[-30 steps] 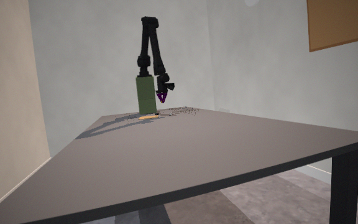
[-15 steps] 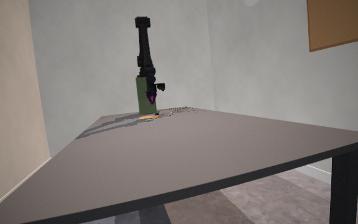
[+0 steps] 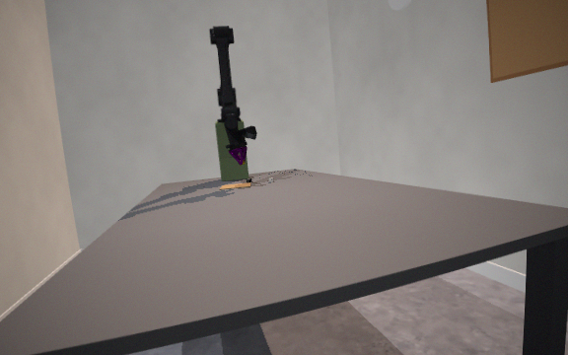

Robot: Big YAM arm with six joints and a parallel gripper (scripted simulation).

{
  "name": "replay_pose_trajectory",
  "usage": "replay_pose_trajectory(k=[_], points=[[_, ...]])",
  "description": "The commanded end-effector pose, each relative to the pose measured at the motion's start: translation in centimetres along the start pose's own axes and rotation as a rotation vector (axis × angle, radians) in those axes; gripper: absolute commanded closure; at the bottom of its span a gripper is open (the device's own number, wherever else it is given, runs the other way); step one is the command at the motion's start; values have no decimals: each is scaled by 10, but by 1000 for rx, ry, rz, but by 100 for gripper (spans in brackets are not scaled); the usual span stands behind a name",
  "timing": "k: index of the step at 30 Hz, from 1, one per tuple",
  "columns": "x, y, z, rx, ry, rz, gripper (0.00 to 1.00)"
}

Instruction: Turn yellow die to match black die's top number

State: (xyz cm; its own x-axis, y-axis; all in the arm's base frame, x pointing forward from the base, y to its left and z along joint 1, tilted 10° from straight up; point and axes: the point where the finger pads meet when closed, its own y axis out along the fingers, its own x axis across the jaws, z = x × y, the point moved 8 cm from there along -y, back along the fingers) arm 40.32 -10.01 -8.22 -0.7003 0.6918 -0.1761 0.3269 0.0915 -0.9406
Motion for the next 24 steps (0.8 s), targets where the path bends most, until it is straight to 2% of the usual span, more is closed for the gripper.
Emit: replay_pose_trajectory(k=[1, 3, 9, 11, 13, 15, 16, 17, 18, 24], points=[[6, -4, 54, -104, 52, 4, 86], [6, -4, 54, -104, 52, 4, 86], [4, 9, 90, -580, 47, 30, 86], [5, 15, 99, -708, 46, 34, 86], [6, 20, 104, -801, 45, 36, 86], [7, 23, 108, -852, 49, 34, 86], [10, 26, 100, -868, 45, 11, 86], [10, 26, 101, -873, 45, 11, 86], [-3, 16, 96, -878, 20, 40, 86], [-5, 14, 105, -872, 38, 57, 86]])
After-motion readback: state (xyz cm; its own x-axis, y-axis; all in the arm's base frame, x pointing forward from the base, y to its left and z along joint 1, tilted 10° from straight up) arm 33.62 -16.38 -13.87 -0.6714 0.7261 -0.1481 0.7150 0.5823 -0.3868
